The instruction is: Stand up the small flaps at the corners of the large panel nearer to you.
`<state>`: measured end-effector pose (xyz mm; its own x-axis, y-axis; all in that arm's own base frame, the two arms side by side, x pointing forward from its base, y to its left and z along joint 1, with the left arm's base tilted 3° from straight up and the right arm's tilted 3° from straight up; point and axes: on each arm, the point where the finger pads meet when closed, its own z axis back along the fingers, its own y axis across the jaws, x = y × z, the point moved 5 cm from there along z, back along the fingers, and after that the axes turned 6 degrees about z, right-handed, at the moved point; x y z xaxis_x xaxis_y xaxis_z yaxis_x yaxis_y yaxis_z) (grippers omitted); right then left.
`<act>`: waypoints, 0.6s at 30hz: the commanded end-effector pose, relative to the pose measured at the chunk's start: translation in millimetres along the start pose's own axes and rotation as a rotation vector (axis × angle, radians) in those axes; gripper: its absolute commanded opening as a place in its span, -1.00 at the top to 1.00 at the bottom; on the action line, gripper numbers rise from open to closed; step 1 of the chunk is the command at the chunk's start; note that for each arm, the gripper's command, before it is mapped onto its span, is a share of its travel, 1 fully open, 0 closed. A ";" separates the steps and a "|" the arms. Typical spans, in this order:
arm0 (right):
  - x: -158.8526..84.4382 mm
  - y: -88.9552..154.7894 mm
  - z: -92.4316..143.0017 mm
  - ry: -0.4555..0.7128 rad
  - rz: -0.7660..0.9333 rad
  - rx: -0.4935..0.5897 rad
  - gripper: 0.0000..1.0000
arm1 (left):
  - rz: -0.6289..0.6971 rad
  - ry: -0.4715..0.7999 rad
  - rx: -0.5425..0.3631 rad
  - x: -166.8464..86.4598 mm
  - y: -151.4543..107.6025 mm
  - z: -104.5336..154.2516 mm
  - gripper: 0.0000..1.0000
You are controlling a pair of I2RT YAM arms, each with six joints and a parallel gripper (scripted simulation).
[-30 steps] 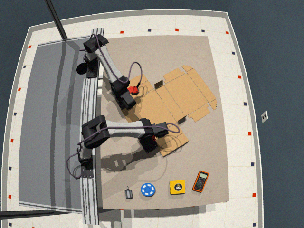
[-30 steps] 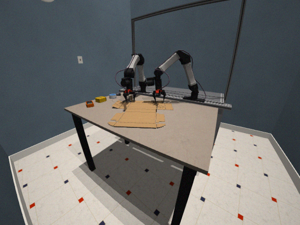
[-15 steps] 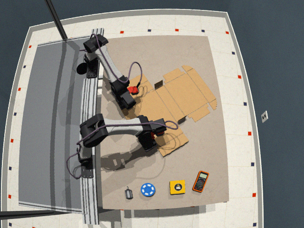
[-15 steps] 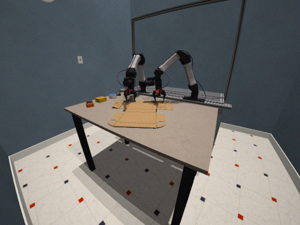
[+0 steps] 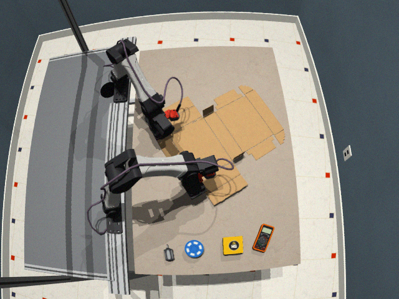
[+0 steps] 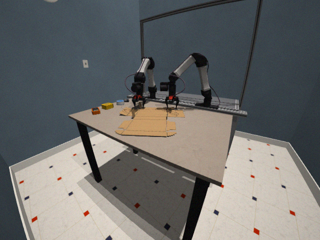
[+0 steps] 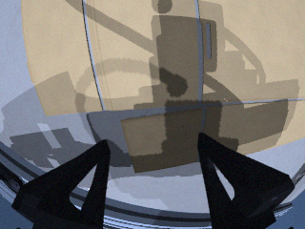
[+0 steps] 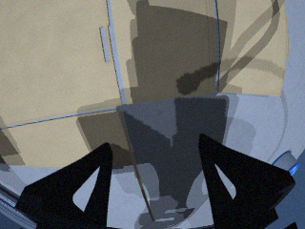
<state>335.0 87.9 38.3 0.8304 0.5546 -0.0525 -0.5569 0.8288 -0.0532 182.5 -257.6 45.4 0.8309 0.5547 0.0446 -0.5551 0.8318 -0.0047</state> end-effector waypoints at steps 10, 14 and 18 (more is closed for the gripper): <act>4.1 -4.6 -3.7 -0.026 -0.021 -0.037 -0.51 | -0.006 0.017 -0.152 -0.9 -12.4 26.6 -0.51; 4.1 -4.6 -3.7 -0.026 -0.021 -0.037 -0.51 | -0.008 0.019 -0.089 -1.7 -0.6 7.5 -0.51; 4.1 -4.6 -3.7 -0.026 -0.021 -0.037 -0.51 | -0.007 0.019 -0.106 -1.3 -2.9 7.4 -0.51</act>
<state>335.0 87.9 38.3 0.8305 0.5546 -0.0525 -0.5569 0.8289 -0.0532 182.2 -257.4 53.0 0.8312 0.5548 0.0357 -0.5504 0.8303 -0.0874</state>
